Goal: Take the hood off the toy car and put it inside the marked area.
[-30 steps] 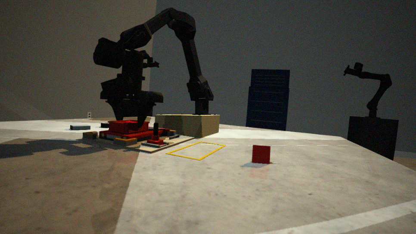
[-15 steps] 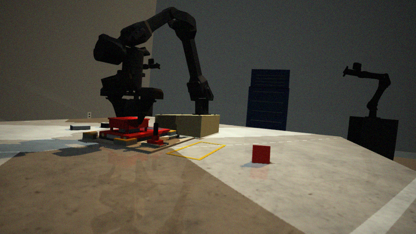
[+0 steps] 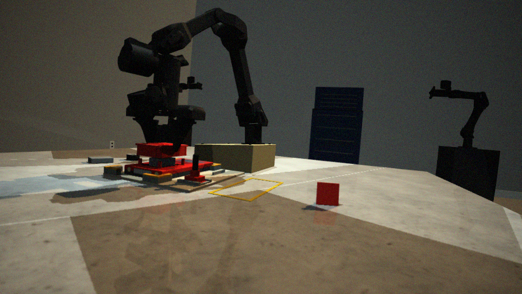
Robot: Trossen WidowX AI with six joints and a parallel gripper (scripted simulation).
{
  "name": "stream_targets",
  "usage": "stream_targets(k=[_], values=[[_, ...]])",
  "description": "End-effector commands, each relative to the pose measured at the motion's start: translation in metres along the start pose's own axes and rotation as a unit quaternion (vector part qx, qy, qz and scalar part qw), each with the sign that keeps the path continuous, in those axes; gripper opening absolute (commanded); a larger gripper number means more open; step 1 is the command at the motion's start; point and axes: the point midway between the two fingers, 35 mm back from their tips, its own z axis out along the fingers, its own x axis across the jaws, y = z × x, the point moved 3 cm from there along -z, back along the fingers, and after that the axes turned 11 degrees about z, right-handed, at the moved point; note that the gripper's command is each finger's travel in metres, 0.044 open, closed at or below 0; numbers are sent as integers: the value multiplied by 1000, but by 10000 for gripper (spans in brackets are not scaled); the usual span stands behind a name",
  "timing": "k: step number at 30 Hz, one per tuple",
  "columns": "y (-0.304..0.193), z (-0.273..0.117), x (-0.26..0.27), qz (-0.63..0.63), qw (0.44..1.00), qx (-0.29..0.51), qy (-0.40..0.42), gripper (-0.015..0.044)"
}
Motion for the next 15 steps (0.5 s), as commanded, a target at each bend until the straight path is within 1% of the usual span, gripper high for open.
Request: stream_targets(k=[1,6,12,14,15], values=[[0,-3,0,2,1000,1,0,0],[1,-15,0,2,1000,1,0,0],[0,-46,0,2,1000,1,0,0],[0,-50,0,2,1000,1,0,0],[1,-43,1,0,1000,-1,0,0]])
